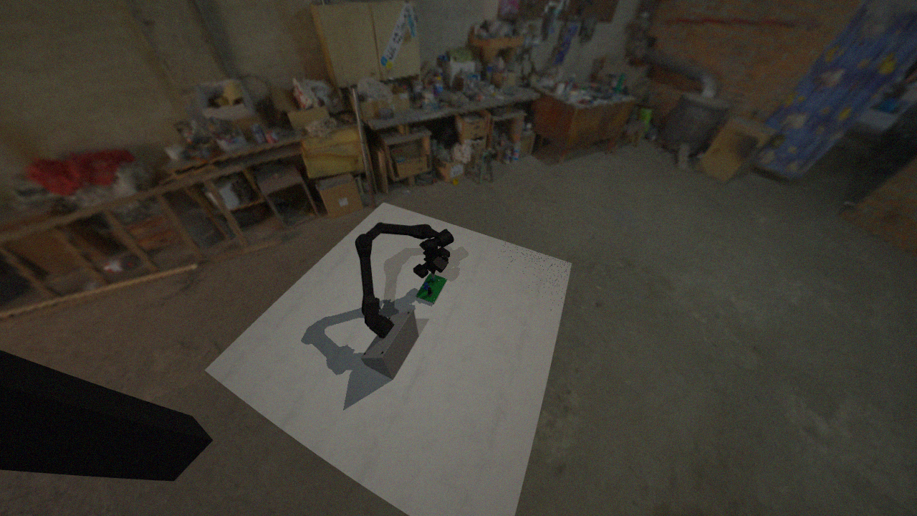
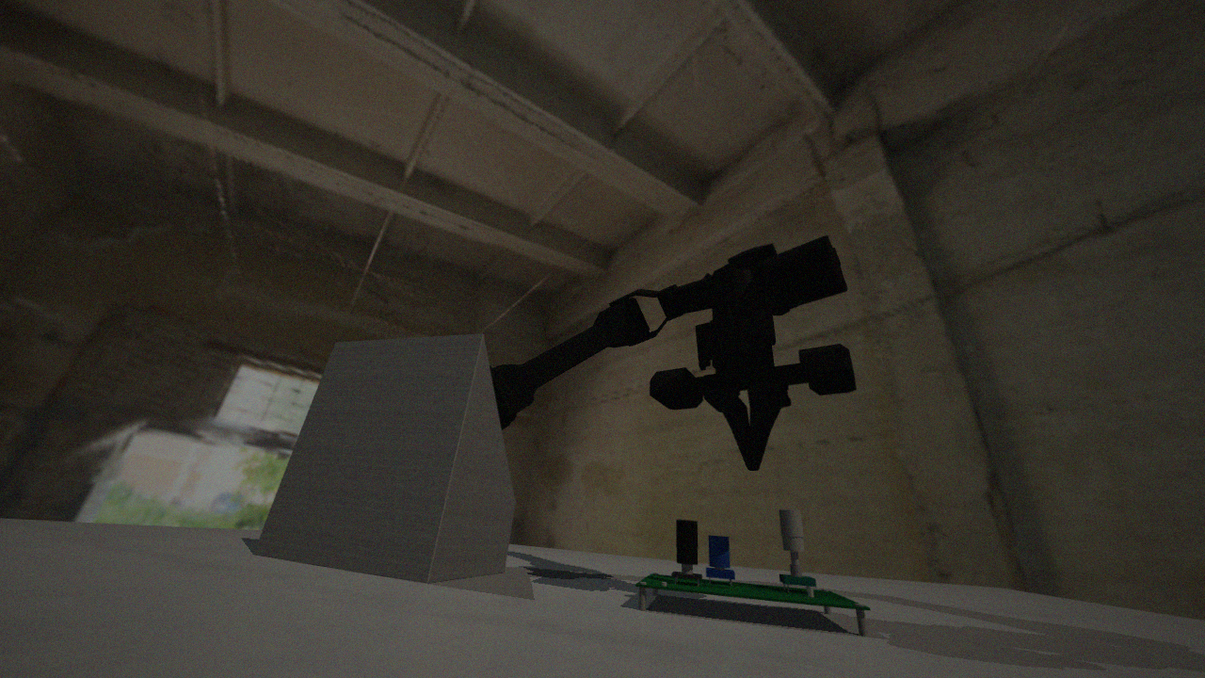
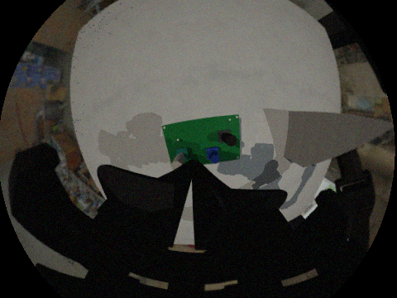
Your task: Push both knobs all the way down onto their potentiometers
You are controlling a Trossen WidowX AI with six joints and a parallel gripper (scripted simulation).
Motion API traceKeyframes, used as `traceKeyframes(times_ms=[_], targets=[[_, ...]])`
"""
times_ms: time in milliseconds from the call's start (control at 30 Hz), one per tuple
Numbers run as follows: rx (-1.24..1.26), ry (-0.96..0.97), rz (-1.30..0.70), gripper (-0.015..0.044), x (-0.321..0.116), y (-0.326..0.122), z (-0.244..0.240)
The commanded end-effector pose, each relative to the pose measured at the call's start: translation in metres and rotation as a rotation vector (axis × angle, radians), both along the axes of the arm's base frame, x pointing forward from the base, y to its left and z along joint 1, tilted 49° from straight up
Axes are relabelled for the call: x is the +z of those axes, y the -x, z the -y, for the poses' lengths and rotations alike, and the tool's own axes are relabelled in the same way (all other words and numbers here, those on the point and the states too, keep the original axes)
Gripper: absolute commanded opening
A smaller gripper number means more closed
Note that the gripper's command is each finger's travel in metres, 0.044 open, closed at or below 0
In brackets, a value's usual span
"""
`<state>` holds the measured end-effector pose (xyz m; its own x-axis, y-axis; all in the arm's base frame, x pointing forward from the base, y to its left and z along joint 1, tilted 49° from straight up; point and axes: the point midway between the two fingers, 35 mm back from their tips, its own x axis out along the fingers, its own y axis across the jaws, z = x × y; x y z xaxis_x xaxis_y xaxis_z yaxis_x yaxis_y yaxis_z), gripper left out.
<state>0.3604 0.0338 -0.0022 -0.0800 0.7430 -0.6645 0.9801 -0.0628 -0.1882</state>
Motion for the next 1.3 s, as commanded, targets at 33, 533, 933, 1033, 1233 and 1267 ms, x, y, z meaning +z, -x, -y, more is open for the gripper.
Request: traceKeyframes(times_ms=[33,533,933,1033,1233,1267], targets=[[-0.116,0.008,-0.136,0.0000,0.001,-0.004,-0.001],[-0.458,0.050,-0.524,0.0000,0.011,-0.015,-0.003],[-0.732,0.083,-0.835,0.0000,0.019,-0.024,-0.005],[-0.800,0.092,-0.912,0.0000,0.021,-0.026,-0.005],[-0.903,0.105,-1.029,0.0000,0.023,-0.029,-0.006],[-0.903,0.105,-1.029,0.0000,0.023,-0.029,-0.006]])
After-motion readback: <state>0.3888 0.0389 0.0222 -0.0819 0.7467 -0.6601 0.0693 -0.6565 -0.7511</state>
